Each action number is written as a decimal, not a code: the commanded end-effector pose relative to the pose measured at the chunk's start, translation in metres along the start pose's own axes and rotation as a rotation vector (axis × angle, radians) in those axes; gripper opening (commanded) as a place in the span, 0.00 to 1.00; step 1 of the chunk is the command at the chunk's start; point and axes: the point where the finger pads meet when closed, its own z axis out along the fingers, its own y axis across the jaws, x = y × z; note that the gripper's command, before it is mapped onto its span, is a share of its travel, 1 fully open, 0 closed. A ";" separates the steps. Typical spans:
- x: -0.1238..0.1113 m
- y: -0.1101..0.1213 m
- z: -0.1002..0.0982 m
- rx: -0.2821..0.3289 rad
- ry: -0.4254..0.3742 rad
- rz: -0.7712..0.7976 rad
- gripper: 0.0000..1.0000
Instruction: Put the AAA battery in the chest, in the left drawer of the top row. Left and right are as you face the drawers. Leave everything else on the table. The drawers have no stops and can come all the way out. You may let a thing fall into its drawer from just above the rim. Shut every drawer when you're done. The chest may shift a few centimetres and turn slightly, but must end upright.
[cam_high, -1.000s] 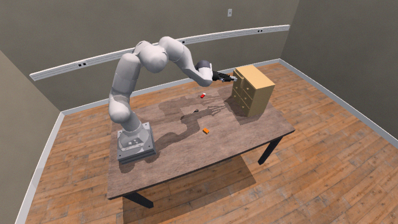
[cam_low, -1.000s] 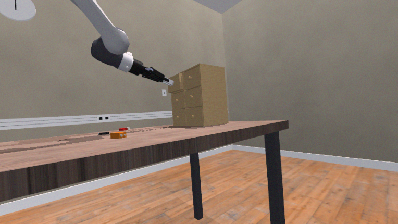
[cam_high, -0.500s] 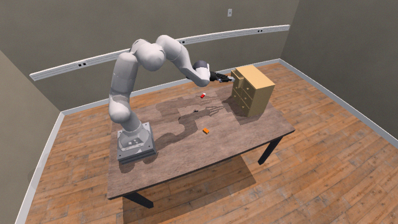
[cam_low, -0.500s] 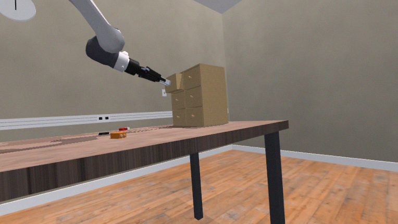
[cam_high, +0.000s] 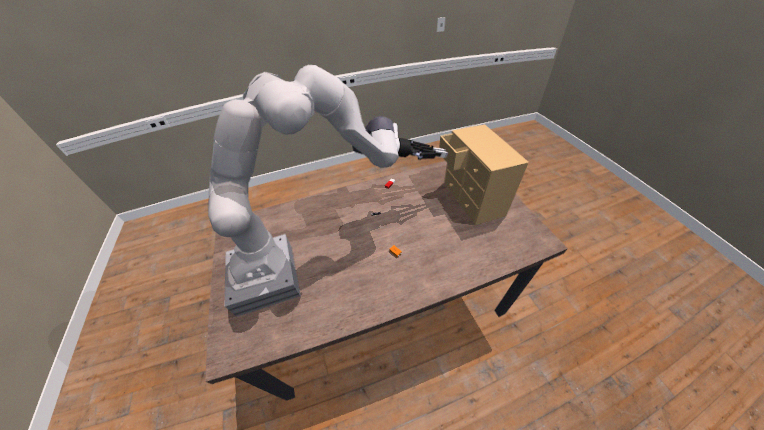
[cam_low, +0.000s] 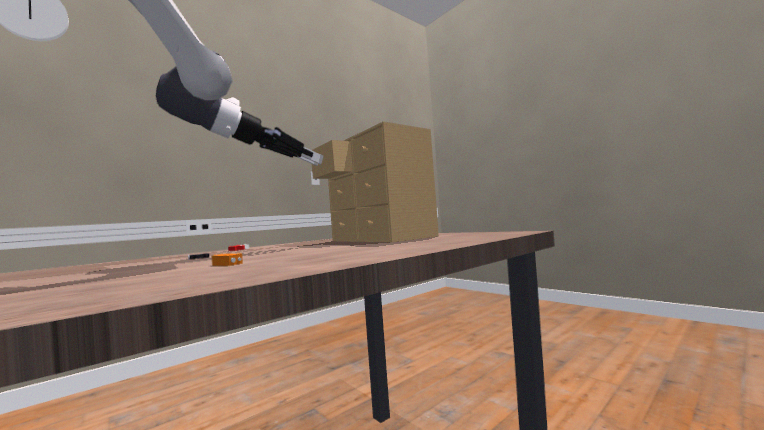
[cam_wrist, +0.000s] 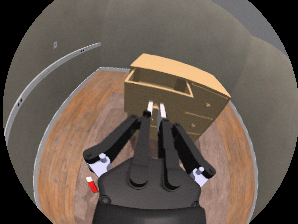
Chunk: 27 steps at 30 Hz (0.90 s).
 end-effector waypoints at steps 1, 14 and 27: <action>-0.001 0.000 -0.002 0.000 0.002 0.012 0.17; -0.003 0.000 -0.007 0.000 0.002 0.012 0.17; -0.003 0.000 -0.007 0.000 0.002 0.012 0.17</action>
